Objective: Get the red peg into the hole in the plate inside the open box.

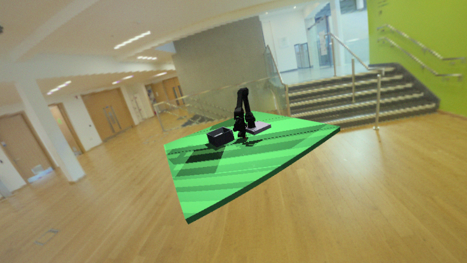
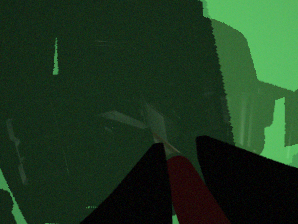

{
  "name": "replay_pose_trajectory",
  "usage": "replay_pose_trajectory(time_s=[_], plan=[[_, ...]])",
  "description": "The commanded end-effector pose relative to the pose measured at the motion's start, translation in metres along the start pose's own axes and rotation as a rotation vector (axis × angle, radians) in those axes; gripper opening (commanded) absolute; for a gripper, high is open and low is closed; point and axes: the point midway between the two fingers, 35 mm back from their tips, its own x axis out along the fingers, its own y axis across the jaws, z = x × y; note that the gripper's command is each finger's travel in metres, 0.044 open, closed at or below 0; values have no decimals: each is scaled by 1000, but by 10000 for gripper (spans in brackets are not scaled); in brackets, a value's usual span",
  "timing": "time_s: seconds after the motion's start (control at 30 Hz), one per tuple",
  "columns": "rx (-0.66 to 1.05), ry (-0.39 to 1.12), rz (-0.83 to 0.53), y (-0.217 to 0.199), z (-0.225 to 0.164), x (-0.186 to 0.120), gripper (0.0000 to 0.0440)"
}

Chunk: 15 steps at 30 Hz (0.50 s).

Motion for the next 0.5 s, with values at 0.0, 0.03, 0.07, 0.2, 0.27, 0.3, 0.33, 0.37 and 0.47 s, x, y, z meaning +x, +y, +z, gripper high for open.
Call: replay_pose_trajectory(time_s=[0.0,0.03,0.07,0.2,0.27,0.3,0.33,0.37,0.47], plan=[[10,-26,18,4,8,-14,0],[11,-33,21,4,10,-18,0],[13,-39,25,4,12,-23,0],[26,-66,41,5,21,-41,0],[37,-79,51,5,26,-51,0],[44,-86,57,5,29,-56,0],[51,-93,62,5,31,-60,0],[60,-99,67,5,34,-65,0],[91,-119,81,6,44,-78,0]])
